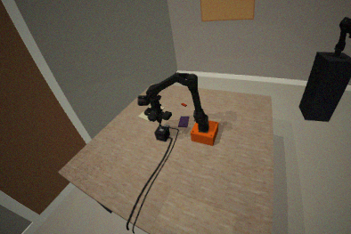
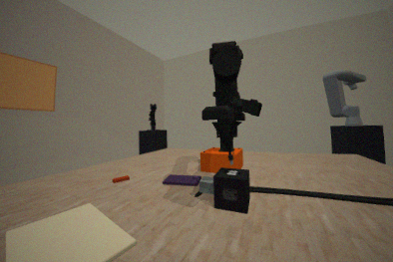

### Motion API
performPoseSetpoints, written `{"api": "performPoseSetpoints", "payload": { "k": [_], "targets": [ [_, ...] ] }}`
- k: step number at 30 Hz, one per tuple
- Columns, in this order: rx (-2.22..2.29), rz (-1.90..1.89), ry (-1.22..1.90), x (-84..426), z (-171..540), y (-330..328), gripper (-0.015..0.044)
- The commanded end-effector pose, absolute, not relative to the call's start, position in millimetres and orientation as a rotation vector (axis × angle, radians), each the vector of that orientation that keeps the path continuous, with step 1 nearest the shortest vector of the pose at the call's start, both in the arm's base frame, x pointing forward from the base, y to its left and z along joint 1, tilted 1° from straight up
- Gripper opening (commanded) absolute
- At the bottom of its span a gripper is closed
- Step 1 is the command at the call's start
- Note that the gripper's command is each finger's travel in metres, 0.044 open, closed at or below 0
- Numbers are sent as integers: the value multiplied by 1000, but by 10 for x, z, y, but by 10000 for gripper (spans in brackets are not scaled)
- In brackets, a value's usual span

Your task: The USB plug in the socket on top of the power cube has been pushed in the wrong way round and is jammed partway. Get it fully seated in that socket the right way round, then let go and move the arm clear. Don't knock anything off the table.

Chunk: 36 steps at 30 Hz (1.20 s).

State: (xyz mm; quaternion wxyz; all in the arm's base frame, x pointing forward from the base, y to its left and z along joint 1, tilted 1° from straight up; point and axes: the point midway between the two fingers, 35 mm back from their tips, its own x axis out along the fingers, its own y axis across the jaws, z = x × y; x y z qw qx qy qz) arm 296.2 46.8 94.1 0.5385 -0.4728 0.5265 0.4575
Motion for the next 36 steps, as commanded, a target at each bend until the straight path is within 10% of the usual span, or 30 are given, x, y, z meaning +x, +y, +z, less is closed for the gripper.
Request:
{"api": "performPoseSetpoints", "payload": {
  "k": [1, 36],
  "targets": [
    [-1068, 1034, 1284, 2959, 934, 468, 0],
    [-351, 333, 1519, 2959, 933, 468, 0]
  ]
}}
